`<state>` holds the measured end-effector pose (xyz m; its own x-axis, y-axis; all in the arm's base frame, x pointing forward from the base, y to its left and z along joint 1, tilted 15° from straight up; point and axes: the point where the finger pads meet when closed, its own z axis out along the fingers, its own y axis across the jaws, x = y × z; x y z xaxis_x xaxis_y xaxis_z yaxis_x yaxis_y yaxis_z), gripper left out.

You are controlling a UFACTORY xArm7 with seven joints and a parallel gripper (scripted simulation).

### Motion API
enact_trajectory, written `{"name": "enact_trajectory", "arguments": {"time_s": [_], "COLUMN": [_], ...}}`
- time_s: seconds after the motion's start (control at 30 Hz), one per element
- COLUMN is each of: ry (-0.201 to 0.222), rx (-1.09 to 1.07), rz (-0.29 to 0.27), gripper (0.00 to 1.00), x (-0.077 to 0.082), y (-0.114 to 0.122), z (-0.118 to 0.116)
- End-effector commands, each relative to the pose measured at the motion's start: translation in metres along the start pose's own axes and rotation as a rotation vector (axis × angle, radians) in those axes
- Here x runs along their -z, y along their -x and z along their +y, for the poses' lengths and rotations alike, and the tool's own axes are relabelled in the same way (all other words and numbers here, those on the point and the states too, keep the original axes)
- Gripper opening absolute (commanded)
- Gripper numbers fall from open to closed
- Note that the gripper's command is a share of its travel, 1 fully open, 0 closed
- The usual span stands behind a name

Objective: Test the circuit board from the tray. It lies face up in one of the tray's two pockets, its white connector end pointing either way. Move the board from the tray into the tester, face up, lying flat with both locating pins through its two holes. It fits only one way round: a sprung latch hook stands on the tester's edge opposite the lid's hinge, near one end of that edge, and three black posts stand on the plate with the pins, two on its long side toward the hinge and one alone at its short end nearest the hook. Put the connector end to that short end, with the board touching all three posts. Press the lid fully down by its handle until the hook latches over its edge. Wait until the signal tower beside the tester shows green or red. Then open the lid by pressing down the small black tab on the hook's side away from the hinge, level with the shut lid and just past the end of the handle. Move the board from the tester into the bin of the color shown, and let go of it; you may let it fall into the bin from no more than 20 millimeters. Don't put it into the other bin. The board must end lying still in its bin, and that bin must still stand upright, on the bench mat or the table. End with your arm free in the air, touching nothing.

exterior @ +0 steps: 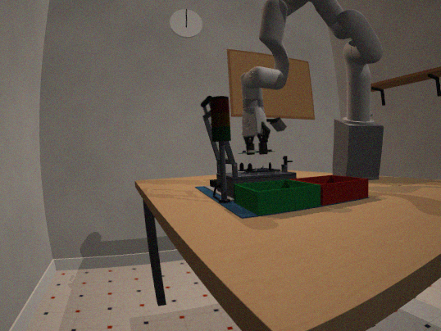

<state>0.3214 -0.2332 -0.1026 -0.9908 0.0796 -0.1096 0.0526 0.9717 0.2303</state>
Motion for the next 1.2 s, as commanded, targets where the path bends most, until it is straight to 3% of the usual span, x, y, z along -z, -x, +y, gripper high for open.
{"name": "enact_trajectory", "arguments": {"time_s": [0.0, 0.8, 1.17], "ry": [-0.003, -0.01, -0.012], "rx": [0.166, 0.929, 1.142], "rz": [-0.019, -0.017, -0.016], "gripper": [0.79, 0.79, 0.79], "x": [0.0011, 0.0011, 0.0011], "y": [0.0009, 0.0009, 0.0009], "z": [-0.0012, -0.0012, -0.0012]}}
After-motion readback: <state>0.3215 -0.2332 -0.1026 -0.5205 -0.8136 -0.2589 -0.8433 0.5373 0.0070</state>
